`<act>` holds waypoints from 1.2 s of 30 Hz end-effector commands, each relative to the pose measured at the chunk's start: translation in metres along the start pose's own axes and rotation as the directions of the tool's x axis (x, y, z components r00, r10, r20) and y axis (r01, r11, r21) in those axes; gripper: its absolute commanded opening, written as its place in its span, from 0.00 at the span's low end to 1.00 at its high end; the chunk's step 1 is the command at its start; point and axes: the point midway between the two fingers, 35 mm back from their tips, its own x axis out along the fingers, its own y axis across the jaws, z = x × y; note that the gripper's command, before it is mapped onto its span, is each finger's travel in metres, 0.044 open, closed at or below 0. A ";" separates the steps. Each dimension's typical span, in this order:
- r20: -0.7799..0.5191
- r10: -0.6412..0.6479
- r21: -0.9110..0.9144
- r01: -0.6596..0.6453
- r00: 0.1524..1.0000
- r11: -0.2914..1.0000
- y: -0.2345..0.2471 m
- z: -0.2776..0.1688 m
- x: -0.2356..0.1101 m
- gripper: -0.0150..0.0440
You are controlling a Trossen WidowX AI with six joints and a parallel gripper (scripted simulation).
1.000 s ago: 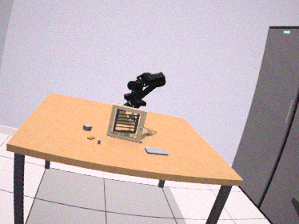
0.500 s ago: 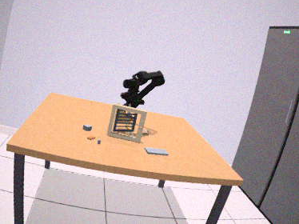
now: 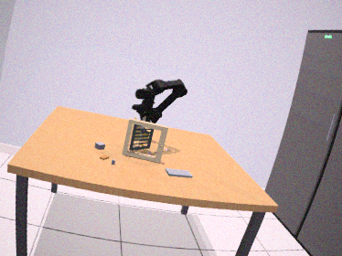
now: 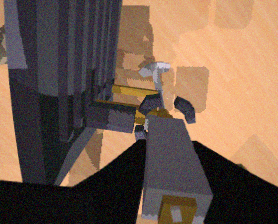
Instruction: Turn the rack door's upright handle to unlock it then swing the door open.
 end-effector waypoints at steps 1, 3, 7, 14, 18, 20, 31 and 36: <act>0.002 0.003 -0.086 -0.003 1.000 0.996 -0.006 0.002 0.002 0.28; 0.002 0.003 -0.117 -0.003 1.000 0.993 -0.010 0.004 0.002 0.28; 0.002 0.003 -0.176 -0.002 1.000 0.984 -0.019 0.006 0.002 0.28; 0.002 0.002 -0.280 -0.001 1.000 0.960 -0.033 0.012 0.002 0.28; 0.003 0.002 -0.338 -0.001 1.000 0.941 -0.041 0.017 0.001 0.28; 0.003 0.002 -0.369 -0.001 1.000 0.929 -0.045 0.019 0.001 0.28; 0.004 0.001 -0.527 0.001 1.000 0.850 -0.065 0.034 0.001 0.28; 0.004 0.000 -0.600 0.002 1.000 0.800 -0.075 0.043 0.001 0.28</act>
